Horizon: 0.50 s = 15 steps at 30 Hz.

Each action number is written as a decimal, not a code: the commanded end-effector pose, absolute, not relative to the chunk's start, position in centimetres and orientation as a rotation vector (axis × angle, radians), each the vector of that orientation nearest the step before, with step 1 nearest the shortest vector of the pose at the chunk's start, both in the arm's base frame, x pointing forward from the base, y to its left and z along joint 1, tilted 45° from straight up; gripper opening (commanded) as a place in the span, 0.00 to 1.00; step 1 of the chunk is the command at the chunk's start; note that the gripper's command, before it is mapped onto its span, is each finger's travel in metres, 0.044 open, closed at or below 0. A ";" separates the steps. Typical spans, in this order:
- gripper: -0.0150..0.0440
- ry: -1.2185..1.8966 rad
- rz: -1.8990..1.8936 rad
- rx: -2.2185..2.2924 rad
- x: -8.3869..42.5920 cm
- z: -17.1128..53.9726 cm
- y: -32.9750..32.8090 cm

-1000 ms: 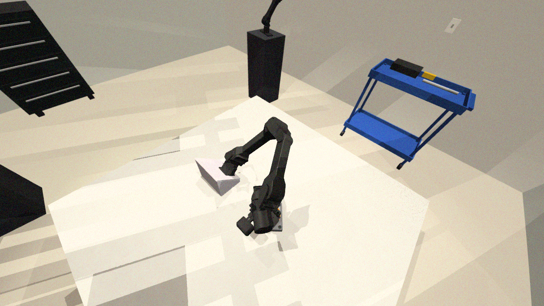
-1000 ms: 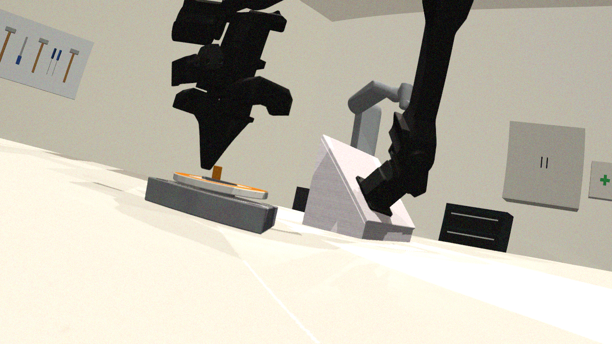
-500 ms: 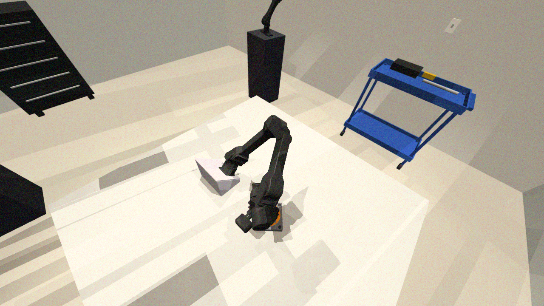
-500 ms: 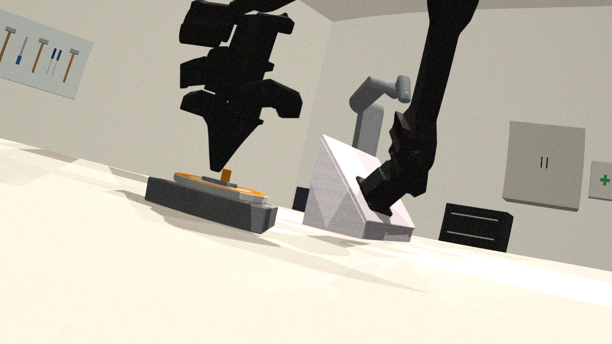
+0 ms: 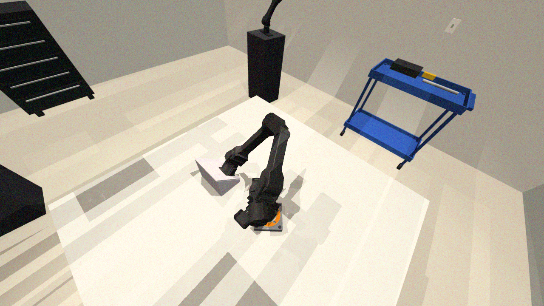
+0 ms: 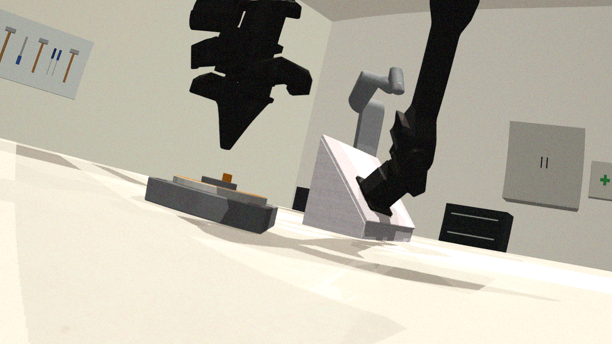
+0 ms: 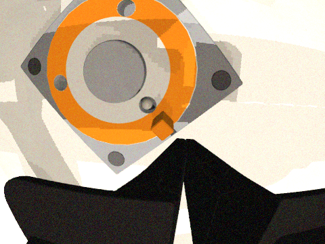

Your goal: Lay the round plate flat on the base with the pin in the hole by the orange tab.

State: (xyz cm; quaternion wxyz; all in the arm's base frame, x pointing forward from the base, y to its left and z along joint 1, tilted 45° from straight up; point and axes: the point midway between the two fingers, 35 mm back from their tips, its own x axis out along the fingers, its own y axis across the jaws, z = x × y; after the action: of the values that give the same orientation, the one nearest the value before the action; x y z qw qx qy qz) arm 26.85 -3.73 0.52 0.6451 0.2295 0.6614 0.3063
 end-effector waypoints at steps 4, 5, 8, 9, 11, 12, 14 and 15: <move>0.25 1.503 0.695 0.522 26.9 0.8 -4.0; 0.25 1.503 0.695 0.522 26.9 0.8 -4.0; 0.25 1.503 0.695 0.522 26.9 0.8 -4.0; 0.25 1.503 0.695 0.522 26.9 0.8 -4.0; 0.25 1.503 0.695 0.522 26.9 0.8 -4.0; 0.25 1.503 0.695 0.522 26.9 0.8 -4.0; 0.25 1.503 0.695 0.522 26.9 0.8 -4.0; 0.25 1.503 0.695 0.522 26.9 0.8 -4.0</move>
State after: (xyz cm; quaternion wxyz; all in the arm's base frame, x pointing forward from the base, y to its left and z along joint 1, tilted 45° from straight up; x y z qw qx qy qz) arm 26.87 -4.03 0.84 0.6461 0.2278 0.6607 0.3068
